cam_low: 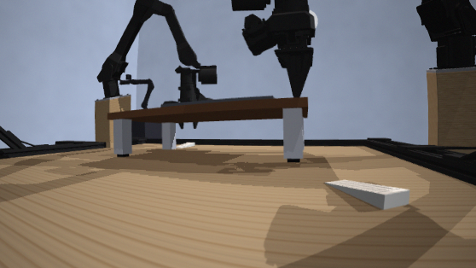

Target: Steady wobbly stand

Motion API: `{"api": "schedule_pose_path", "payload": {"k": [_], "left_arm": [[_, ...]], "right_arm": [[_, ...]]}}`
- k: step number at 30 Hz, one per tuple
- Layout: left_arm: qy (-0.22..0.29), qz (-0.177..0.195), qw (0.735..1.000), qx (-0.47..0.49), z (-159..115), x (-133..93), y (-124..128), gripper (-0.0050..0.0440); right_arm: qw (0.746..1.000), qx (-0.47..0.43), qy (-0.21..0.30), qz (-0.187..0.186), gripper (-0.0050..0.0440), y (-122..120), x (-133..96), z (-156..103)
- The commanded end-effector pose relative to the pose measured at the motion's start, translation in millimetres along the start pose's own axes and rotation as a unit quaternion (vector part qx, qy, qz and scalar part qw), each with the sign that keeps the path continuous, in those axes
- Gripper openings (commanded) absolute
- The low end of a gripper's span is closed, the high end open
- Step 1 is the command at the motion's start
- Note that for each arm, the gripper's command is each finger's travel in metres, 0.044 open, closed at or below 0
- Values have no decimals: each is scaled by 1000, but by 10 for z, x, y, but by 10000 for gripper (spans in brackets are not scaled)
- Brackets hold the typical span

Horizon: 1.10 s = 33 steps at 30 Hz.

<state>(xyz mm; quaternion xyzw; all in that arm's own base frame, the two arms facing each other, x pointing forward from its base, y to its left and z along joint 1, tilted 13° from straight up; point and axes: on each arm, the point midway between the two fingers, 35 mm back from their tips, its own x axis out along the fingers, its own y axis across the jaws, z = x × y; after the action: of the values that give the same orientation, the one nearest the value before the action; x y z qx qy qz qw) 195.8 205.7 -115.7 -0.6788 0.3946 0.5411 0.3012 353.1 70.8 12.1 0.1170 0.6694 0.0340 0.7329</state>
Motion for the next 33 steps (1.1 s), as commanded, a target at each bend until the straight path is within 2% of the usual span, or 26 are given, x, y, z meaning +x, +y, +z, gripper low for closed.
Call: {"api": "schedule_pose_path", "payload": {"k": [1, 2, 33], "left_arm": [[0, 0, 1000, 0, 0, 0, 0, 237], [0, 0, 1000, 0, 0, 0, 0, 237], [0, 0, 1000, 0, 0, 0, 0, 237]], "right_arm": [[1000, 2, 0, 1, 0, 5, 12, 2], [1000, 2, 0, 1, 0, 6, 172, 2], [1000, 2, 0, 1, 0, 6, 196, 2]]}}
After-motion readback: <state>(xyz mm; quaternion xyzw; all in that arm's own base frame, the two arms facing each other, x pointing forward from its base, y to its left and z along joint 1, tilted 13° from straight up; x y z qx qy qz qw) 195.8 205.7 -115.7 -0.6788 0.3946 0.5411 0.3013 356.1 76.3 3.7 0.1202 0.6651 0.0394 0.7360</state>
